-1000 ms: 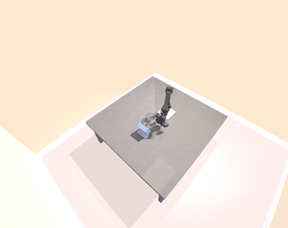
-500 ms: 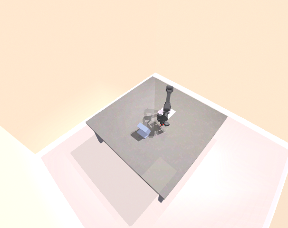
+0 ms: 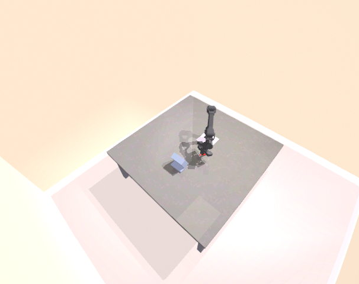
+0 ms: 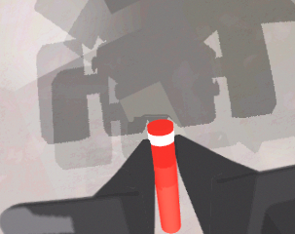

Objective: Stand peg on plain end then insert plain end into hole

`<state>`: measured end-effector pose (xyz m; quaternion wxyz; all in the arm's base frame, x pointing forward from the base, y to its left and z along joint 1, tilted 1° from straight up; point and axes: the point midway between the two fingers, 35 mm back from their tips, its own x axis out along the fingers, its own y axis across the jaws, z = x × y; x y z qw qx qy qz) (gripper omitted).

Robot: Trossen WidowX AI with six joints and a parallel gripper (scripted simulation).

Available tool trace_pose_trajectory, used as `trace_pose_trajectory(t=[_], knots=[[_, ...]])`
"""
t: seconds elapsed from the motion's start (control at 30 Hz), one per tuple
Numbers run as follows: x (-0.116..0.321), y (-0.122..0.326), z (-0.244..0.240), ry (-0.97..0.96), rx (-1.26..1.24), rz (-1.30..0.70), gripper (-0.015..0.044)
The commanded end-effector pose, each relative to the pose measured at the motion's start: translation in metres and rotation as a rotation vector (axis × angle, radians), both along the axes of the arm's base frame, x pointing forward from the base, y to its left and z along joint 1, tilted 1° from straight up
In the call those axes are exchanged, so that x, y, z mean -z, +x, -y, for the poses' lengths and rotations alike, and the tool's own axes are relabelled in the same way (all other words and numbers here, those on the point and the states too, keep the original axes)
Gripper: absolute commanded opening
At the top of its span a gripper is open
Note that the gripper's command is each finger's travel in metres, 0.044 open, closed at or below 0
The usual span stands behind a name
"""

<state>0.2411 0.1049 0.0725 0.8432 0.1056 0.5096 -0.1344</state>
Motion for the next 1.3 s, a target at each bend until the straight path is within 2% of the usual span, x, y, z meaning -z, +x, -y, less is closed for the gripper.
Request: trace_pose_trajectory(t=[0.0,1.27], knots=[[-0.002,-0.003,0.0,-0.014,0.004,0.041,0.0049],[-0.011,-0.026,-0.008,-0.123,0.016,0.347,0.0049]])
